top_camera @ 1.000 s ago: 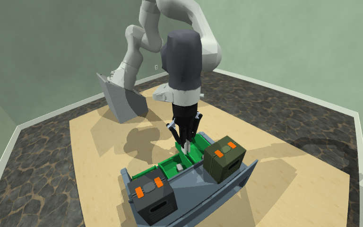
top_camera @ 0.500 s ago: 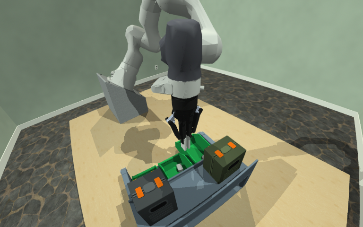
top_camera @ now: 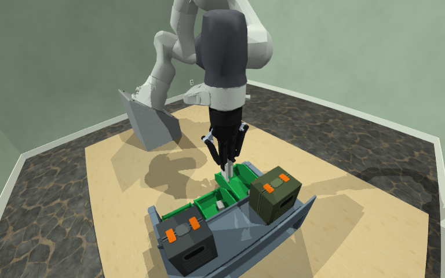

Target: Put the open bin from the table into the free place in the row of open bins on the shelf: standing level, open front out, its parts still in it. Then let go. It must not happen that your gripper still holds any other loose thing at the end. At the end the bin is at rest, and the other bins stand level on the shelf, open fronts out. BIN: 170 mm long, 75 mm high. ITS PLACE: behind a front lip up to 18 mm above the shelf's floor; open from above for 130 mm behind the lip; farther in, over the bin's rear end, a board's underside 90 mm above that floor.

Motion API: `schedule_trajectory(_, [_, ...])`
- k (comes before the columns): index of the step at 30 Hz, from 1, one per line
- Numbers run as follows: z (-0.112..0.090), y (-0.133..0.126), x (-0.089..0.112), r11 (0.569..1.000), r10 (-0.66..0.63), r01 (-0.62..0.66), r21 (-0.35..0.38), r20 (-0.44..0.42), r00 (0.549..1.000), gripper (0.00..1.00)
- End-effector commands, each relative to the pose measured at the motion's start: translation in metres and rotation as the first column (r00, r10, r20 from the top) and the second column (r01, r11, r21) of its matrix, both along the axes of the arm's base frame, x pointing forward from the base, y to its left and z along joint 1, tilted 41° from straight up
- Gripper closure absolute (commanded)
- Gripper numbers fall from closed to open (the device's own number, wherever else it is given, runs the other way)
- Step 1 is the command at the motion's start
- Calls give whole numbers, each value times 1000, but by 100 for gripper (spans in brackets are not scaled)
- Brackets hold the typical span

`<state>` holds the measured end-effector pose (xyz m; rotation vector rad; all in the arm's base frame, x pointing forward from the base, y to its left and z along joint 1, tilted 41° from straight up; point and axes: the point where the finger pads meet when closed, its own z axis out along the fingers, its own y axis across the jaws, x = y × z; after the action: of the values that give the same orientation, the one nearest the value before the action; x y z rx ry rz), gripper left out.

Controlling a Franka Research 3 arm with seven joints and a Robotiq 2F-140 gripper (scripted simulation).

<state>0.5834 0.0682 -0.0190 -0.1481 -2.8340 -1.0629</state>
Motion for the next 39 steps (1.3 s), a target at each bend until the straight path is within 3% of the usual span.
schedule_trajectory(1, [6,-3,-2,1000,10,-10,4,-2,1000,94])
schedule_trajectory(39, [22,-17,-2,1000,10,-10,4,-2,1000,94])
